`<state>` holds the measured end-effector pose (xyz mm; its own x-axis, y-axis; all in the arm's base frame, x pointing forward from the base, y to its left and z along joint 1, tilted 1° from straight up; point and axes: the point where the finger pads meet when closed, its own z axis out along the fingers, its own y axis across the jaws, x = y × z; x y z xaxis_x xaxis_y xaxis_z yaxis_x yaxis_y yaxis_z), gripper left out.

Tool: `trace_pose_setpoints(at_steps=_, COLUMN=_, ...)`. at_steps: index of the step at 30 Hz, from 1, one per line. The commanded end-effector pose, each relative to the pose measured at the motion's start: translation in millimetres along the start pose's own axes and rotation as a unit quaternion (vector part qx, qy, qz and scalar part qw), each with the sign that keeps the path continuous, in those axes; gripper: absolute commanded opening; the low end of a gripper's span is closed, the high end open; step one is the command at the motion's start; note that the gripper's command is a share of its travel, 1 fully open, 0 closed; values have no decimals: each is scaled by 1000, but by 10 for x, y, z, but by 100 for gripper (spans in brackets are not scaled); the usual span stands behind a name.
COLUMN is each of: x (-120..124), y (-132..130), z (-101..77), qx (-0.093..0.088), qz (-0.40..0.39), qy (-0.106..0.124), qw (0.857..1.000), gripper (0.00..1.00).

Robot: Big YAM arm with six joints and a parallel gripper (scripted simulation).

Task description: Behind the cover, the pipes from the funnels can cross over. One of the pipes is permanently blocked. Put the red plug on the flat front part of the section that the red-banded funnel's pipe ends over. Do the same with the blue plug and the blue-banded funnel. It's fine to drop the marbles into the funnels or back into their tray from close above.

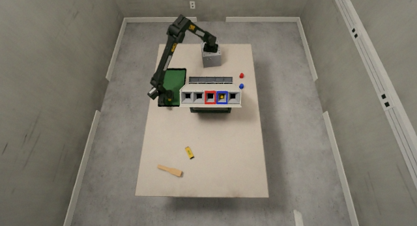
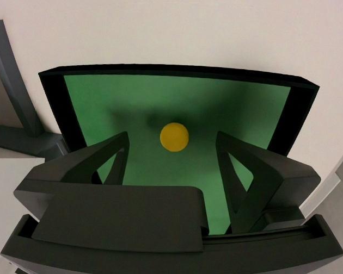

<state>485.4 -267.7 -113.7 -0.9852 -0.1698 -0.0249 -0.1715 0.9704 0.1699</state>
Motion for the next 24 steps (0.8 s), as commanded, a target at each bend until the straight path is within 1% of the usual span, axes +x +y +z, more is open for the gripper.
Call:
trace_pose_setpoints(at_steps=1, x=-42, y=-71, z=129, qx=1, qz=-1, qy=-1, qw=1000, gripper=80)
trace_pose_setpoints(at_steps=17, x=-26, y=-71, z=152, qx=-3, qz=1, qy=4, qw=1000, gripper=80)
trace_pose_setpoints(at_steps=18, x=-33, y=-23, z=-14, qx=3, qz=-1, qy=-4, qw=1000, gripper=0)
trace_pose_setpoints(at_steps=24, x=-33, y=-23, z=-14, qx=3, qz=-1, qy=-4, qw=1000, gripper=0)
